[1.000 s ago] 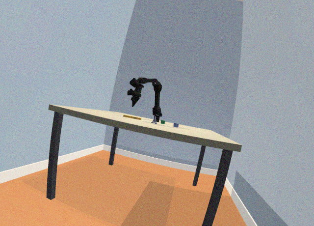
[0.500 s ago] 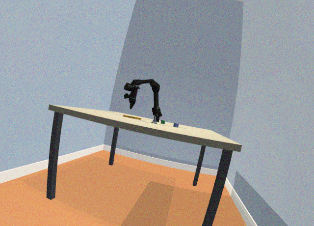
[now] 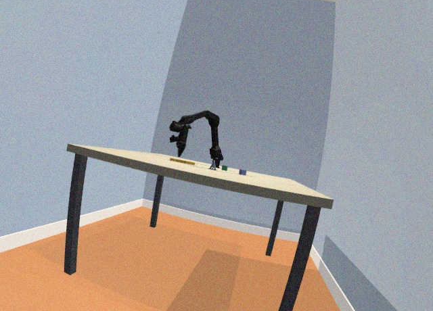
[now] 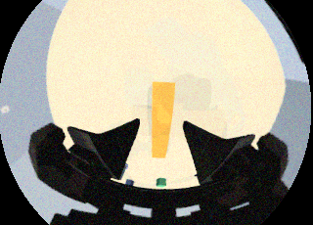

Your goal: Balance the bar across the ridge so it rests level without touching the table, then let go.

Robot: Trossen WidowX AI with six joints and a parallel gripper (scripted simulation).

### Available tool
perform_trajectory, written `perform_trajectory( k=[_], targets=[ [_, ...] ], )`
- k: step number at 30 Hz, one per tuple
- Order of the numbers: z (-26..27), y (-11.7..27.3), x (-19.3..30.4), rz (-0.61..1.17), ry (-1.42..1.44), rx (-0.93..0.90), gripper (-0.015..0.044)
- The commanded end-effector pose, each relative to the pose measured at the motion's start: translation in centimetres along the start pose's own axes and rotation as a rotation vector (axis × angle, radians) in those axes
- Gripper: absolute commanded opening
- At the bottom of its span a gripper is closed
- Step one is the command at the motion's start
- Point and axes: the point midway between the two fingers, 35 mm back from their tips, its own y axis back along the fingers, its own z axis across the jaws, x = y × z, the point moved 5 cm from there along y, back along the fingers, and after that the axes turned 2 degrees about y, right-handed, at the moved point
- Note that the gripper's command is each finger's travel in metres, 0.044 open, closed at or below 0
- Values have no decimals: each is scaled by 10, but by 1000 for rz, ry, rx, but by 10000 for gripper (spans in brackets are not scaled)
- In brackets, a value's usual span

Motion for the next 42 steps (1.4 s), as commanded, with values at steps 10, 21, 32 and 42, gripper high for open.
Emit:
perform_trajectory(
  k=[10, 21, 32, 42],
  targets=[
    [-1, -19, 0, 2, 6, 5, 315],
    [-1, -28, 1, 2, 6, 5, 315],
    [-1, -28, 1, 2, 6, 5, 315],
    [0, -27, 0, 2, 0, 2, 137]
  ],
)
